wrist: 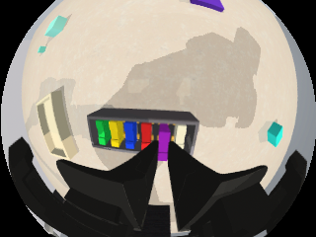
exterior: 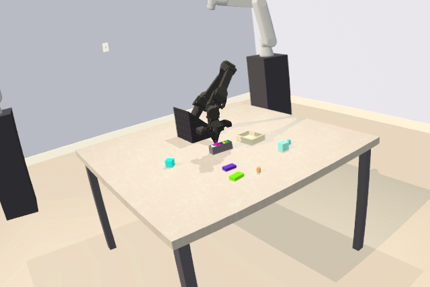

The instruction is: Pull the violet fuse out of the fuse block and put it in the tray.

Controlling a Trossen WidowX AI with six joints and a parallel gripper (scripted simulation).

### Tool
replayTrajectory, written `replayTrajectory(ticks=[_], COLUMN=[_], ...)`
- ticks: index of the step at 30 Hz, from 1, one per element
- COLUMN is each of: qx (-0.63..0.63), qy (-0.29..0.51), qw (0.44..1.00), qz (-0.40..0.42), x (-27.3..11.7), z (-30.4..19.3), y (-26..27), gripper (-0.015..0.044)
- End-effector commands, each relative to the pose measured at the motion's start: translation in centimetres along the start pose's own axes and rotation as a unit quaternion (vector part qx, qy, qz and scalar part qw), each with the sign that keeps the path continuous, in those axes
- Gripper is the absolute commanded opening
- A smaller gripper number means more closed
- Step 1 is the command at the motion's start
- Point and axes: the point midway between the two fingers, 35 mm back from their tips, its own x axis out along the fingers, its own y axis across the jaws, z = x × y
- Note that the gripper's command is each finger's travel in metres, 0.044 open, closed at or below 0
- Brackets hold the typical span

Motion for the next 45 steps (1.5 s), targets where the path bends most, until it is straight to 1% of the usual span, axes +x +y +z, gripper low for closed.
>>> replayTrajectory(ticks=[1, 35, 45], qx=[-0.002, -0.001, -0.001], qy=[0.0, 0.0, 0.0], qw=[1.0, 1.0, 1.0], qz=[-0.002, -0.001, -0.002], x=[-0.3, -1.9, -3.5], z=[0.0, 0.0, 0.0], y=[-0.1, -0.1, -0.1], gripper=[0.0, 0.0, 0.0])
